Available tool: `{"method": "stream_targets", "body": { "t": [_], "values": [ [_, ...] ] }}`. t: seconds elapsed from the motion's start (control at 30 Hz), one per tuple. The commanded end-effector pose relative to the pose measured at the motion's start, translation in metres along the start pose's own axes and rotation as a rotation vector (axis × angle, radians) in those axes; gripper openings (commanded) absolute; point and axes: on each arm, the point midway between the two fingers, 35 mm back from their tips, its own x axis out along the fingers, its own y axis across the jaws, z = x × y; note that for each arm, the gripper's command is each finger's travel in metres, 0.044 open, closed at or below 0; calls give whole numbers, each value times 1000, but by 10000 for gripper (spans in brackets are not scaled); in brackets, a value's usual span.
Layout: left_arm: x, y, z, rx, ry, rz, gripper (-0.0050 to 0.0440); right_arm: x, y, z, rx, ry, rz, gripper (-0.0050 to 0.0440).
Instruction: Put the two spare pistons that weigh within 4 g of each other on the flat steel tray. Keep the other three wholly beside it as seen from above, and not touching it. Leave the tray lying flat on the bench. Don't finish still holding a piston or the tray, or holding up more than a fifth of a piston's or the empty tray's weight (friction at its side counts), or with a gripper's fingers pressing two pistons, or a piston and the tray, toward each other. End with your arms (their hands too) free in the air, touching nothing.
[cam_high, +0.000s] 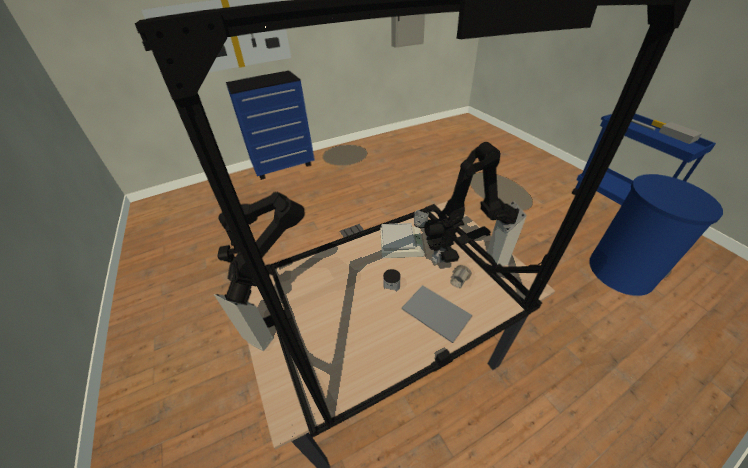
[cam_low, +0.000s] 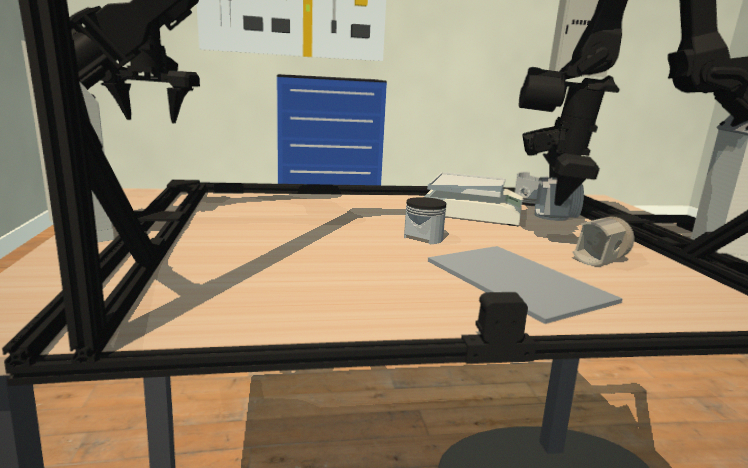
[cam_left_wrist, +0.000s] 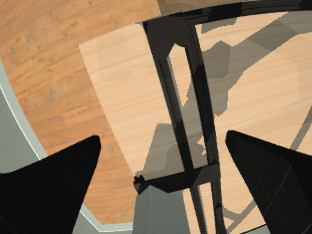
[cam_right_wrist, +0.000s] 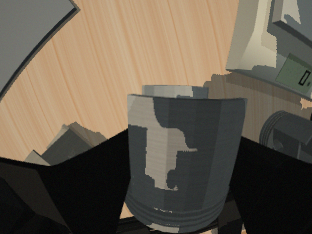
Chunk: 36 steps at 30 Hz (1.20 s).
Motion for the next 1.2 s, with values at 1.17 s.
{"method": "stream_targets", "body": {
  "t": [1.17],
  "values": [
    [0, 0, 0, 1, -1, -3, 440, -54, -57, 2, 286, 52, 58, 158]
  ]
}}
